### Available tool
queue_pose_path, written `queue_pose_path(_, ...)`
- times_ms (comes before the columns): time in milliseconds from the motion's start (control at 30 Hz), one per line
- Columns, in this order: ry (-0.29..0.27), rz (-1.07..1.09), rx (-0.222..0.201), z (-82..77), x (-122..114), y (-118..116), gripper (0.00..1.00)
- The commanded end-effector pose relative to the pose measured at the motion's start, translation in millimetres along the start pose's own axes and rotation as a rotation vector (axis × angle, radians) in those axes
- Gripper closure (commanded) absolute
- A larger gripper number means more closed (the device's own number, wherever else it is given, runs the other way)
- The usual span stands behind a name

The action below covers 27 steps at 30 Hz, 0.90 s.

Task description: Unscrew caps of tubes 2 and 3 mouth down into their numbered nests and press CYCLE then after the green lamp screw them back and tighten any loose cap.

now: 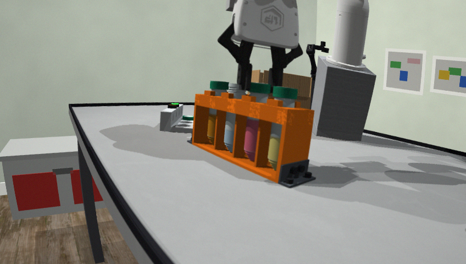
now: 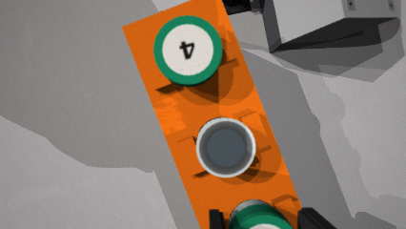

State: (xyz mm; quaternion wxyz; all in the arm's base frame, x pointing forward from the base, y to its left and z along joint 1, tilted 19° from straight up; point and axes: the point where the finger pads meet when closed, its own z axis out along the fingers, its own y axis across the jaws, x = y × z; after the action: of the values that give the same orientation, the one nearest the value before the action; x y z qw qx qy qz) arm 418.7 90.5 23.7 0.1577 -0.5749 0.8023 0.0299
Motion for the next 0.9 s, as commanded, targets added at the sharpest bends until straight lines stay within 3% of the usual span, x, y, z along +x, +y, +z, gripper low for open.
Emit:
queue_pose_path(0,-0.001,-0.166,0.004,-1.5,-0.3,-1.6,0.54)
queue_pose_path(867,0.001,-1.046,0.004,-1.4,-0.2,-1.6,0.54)
